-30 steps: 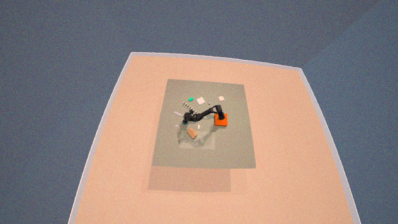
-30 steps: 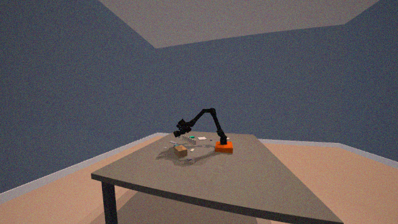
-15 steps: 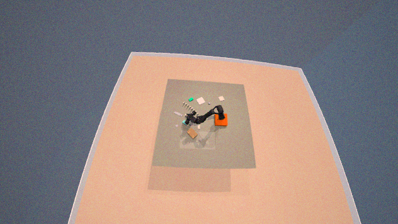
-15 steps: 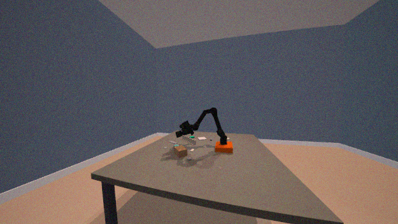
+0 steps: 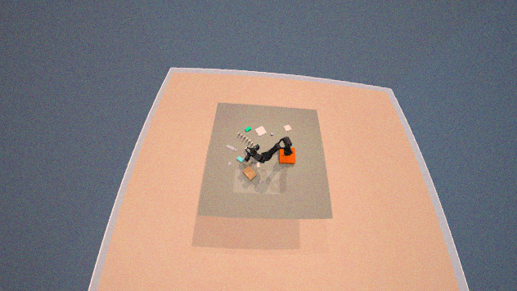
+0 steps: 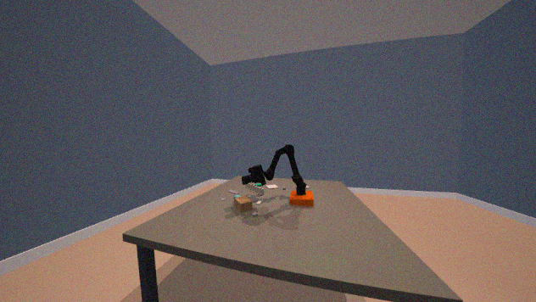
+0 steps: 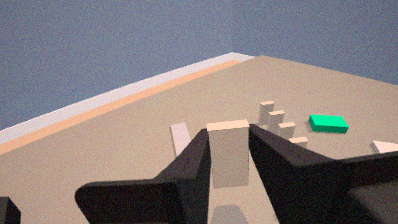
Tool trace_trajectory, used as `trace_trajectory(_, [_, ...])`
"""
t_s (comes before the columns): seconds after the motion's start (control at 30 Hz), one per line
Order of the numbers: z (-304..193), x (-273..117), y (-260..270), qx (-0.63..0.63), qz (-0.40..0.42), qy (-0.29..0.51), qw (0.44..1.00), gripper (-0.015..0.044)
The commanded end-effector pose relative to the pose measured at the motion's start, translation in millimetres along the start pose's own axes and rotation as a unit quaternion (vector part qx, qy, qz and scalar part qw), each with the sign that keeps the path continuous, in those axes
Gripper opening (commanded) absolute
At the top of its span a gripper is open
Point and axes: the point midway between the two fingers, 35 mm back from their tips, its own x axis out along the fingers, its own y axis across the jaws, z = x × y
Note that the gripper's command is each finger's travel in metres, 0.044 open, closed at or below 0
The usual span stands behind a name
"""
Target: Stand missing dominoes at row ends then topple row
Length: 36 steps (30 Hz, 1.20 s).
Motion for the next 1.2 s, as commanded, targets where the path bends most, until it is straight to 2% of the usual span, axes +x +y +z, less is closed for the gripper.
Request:
trace_trajectory(0.0, [0,-10,-12,0.009,-0.014,-0.017,1.0,0.0107])
trace_trajectory(0.73, [0,-19,-23,0.021,-0.025,-0.031,0.999,0.0107])
trace_trajectory(1.17, [-35,-9,-17,0.022,-0.025,-0.031,0.999,0.0107])
